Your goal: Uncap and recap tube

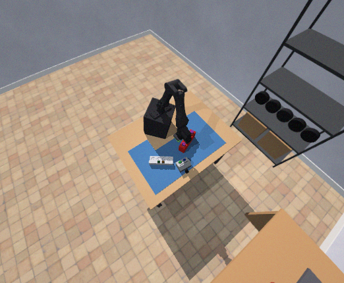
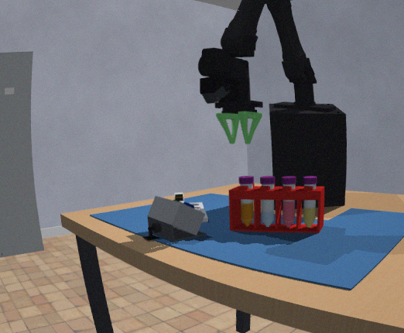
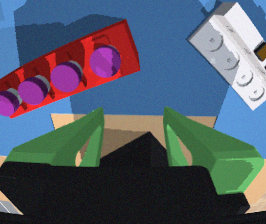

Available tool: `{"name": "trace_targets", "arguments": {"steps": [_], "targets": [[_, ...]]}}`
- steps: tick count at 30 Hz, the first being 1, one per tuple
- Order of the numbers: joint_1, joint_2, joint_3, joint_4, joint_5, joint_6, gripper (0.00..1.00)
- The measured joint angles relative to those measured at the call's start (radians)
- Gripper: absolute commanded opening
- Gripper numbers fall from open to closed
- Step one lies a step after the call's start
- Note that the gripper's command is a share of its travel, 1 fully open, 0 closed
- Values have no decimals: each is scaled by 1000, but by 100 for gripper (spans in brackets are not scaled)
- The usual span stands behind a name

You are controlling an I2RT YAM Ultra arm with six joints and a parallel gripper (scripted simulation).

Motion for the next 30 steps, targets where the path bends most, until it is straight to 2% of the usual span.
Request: {"name": "trace_targets", "arguments": {"steps": [9, 12, 30], "targets": [[-118, 150, 8, 61, -11, -129, 49], [-144, 178, 3, 83, -13, -163, 49], [-149, 182, 1, 115, -16, -187, 49]]}}
